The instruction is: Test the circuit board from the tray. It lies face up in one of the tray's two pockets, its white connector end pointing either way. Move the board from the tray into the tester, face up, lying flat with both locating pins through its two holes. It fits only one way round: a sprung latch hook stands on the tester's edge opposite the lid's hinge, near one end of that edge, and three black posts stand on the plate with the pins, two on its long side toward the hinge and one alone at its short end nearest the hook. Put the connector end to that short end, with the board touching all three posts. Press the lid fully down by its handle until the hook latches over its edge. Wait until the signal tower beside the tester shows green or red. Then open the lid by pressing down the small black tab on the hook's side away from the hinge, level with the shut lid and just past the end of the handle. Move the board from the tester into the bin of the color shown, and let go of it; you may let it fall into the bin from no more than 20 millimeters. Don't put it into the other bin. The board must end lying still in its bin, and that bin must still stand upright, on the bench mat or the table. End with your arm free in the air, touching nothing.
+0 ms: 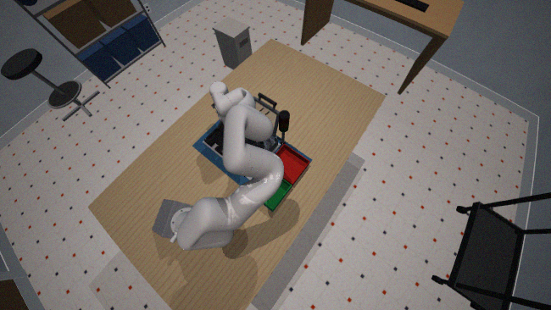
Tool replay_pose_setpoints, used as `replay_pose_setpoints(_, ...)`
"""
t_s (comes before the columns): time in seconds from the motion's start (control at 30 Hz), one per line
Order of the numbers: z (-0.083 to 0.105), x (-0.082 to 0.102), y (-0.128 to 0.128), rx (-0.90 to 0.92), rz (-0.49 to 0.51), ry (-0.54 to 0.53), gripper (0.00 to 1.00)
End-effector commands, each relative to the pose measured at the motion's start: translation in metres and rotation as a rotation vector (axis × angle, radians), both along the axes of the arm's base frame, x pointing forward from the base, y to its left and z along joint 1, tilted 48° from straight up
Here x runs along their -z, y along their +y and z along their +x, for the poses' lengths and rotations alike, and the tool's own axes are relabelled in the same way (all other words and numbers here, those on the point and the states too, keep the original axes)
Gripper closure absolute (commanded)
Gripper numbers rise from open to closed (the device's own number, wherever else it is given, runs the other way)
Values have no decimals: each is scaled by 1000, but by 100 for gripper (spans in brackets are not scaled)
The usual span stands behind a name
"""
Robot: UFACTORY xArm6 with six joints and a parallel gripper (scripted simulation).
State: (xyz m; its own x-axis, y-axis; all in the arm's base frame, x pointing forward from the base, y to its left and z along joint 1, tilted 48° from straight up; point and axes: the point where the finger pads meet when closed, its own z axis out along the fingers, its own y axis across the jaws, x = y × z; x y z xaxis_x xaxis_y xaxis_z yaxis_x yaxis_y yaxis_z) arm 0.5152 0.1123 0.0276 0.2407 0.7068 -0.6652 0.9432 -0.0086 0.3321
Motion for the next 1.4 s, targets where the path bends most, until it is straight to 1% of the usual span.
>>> replay_pose_setpoints(0.0,1,-1,1,-2,2,-3,0)
replay_pose_setpoints(0.63,4,8,-8,-2,2,-3,0)
replay_pose_setpoints(1.07,4,9,-9,-2,2,-3,0)
replay_pose_setpoints(1.1,4,9,-9,-2,2,-3,5)
replay_pose_setpoints(1.37,4,9,-9,-2,2,-3,5)
